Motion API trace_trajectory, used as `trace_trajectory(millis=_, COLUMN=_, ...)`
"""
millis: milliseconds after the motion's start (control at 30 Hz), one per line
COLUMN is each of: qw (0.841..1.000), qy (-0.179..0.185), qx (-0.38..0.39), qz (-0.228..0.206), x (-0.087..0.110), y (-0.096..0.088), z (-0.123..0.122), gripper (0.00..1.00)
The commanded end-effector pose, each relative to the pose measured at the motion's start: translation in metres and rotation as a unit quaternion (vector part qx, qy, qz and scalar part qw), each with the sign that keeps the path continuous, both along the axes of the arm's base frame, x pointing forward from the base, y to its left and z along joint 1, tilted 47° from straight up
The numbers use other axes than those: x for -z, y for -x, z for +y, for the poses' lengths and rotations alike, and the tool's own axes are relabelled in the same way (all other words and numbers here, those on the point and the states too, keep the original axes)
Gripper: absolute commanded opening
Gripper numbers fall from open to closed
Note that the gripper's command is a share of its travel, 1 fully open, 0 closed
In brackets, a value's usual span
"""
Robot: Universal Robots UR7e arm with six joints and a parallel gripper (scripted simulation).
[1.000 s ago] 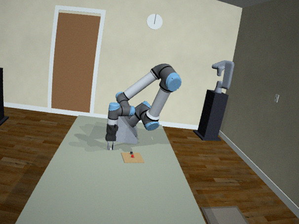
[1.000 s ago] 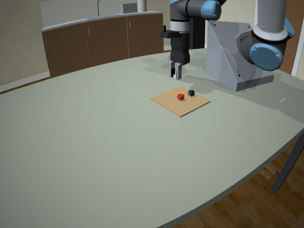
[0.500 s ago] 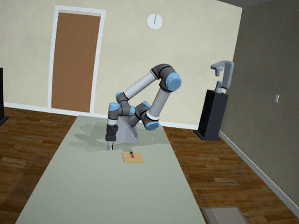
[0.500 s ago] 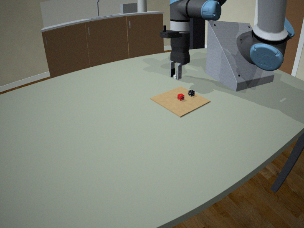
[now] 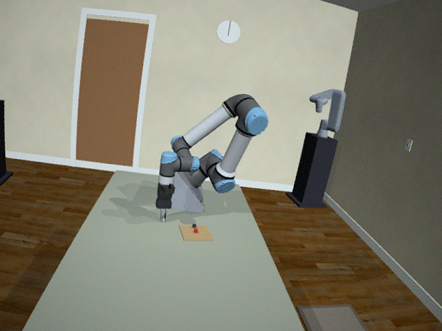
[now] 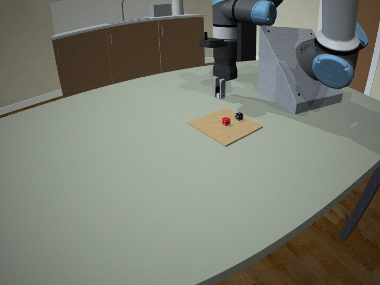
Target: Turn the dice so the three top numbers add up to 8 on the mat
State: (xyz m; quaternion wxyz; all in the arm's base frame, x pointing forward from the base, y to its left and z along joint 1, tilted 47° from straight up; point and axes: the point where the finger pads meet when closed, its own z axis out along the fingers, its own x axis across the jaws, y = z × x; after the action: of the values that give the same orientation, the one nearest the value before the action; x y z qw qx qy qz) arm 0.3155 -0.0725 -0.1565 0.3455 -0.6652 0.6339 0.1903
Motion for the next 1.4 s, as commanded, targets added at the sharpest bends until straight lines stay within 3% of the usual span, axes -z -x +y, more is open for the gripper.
trace_trajectory(millis=0, qw=1.000, qy=-0.002, qx=0.000, qz=0.001, x=0.000, y=0.000, z=0.003, gripper=0.34)
trace_trajectory(millis=1067, qw=1.000, qy=-0.002, qx=0.000, qz=0.001, x=-0.004, y=0.002, z=-0.001, gripper=0.34)
trace_trajectory(millis=1367, qw=1.000, qy=-0.002, qx=0.000, qz=0.001, x=-0.031, y=0.009, z=-0.029, gripper=0.34)
